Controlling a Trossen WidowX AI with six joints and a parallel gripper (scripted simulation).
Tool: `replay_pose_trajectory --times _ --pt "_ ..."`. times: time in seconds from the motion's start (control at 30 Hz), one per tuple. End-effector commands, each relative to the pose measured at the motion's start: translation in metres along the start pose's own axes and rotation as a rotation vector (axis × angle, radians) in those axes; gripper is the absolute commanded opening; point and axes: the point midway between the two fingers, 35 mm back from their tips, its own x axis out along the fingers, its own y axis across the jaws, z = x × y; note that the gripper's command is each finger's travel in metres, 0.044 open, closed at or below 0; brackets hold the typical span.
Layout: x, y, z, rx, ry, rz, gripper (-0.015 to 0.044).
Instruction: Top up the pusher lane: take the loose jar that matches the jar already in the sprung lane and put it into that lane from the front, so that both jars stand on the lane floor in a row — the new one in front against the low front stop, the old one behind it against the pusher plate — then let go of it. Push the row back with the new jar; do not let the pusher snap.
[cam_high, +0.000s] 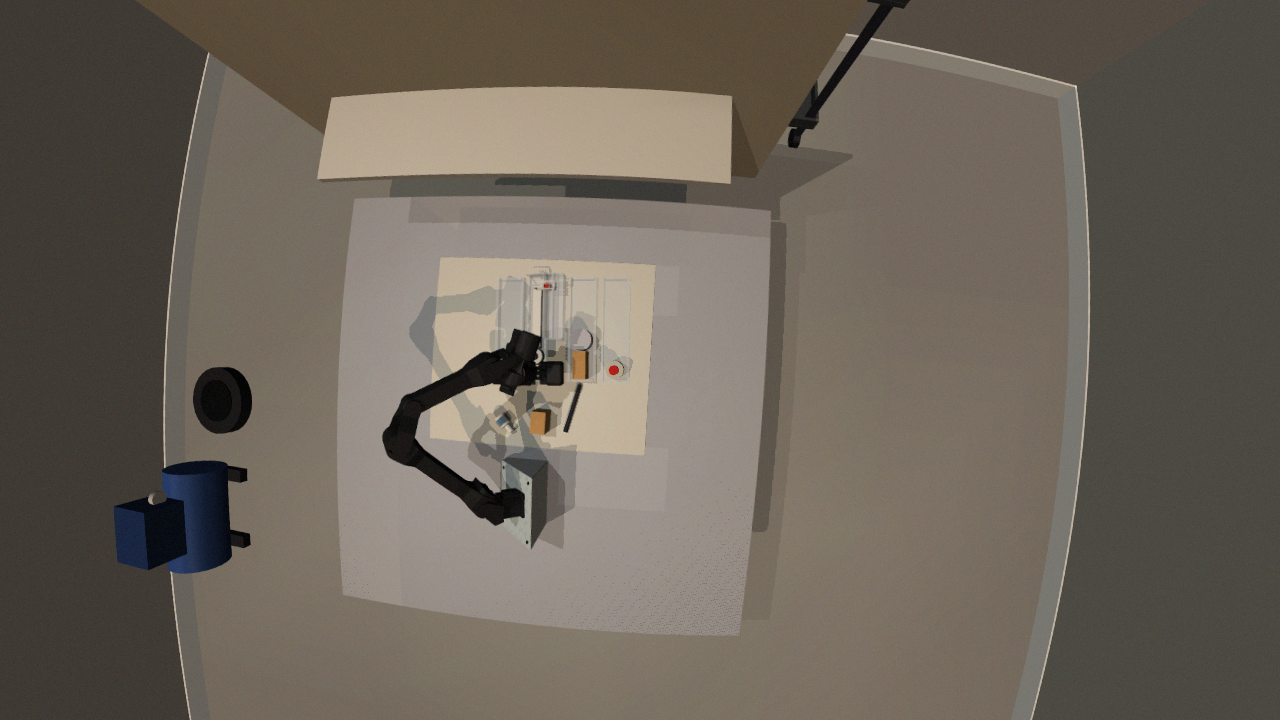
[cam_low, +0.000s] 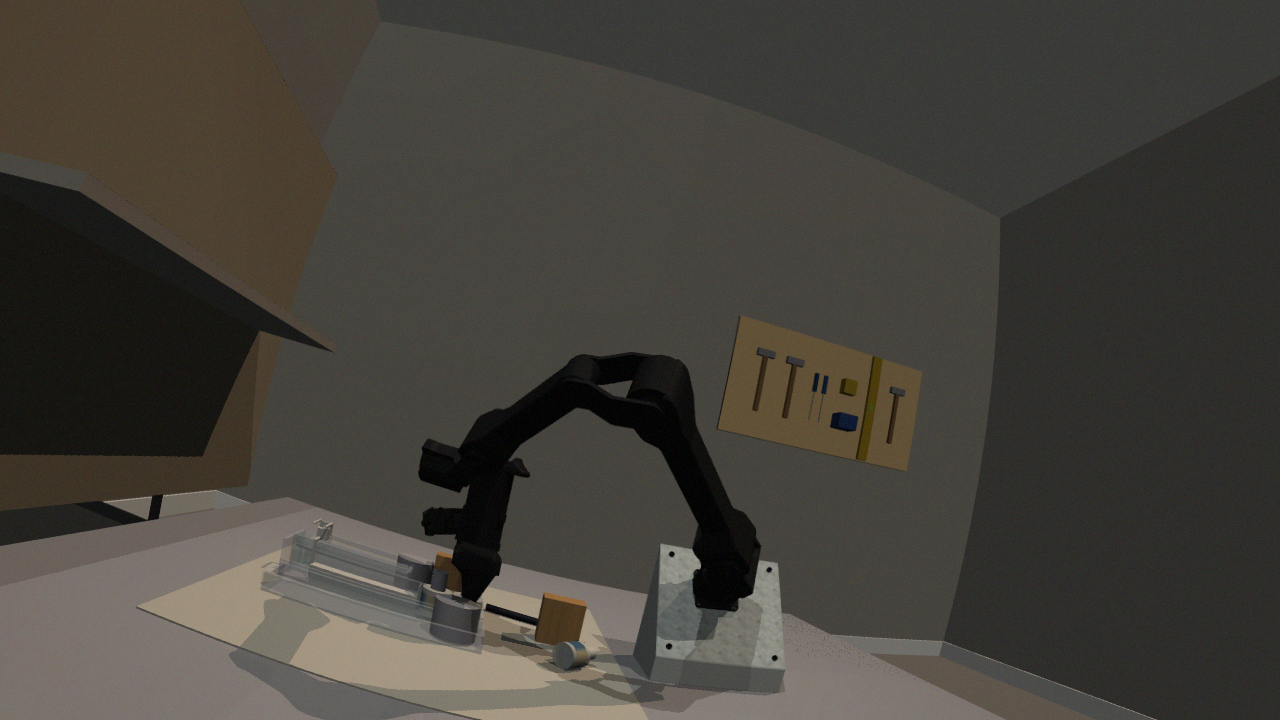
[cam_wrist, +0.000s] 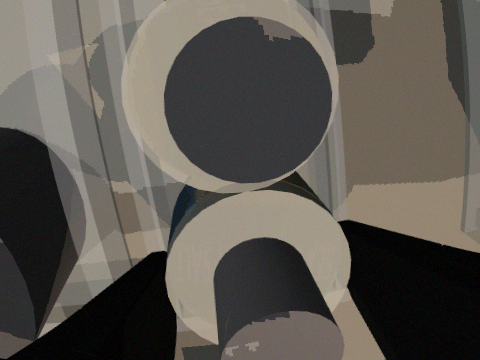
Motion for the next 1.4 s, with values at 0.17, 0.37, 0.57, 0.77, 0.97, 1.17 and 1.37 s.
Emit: replay_pose_trajectory --times 0.17,0.37,0.57,0.77,0.97,1.17,1.37 --pt "0.0 0.0 -0.001 -0.003 -0.001 0.004 0.0" --pt "0.0 0.0 0.0 -0.003 -0.001 0.004 0.0079" --pt "0.0 0.0 0.0 -0.003 -0.001 0.004 0.0236" --pt "-0.002 0.0 0.0 -0.003 -0.001 0.004 0.0307" --pt "-0.019 -0.001 0.0 -0.003 -0.001 0.003 0.0307" --pt "-0.02 -0.001 -0.003 -0.003 -0.001 0.003 0.0307" --pt "-0.021 -0.002 -0.021 -0.002 0.0 0.002 0.0307"
